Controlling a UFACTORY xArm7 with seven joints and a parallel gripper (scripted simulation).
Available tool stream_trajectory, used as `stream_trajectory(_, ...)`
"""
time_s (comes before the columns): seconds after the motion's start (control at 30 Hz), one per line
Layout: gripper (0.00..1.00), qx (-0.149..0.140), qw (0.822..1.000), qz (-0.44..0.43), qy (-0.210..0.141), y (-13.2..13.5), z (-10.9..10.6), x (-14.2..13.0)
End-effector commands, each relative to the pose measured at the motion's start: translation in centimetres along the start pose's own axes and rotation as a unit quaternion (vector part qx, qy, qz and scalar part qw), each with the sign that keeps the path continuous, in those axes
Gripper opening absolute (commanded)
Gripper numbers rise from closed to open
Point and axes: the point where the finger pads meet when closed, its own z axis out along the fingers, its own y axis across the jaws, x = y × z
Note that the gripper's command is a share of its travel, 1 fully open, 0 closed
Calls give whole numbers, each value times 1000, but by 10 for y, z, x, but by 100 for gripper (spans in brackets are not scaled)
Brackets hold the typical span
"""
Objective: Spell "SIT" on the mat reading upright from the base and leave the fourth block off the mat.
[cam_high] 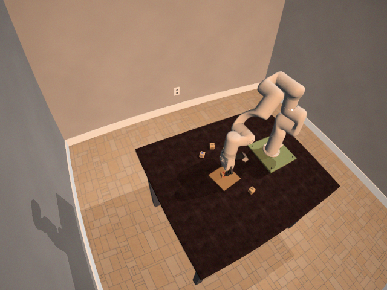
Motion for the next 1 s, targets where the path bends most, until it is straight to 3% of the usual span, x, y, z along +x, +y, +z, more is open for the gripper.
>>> stream_trajectory(0.0,69,-1,1000,0,-3,1,1,-2)
stream_trajectory(0.97,69,-1,1000,0,-3,1,10,-2)
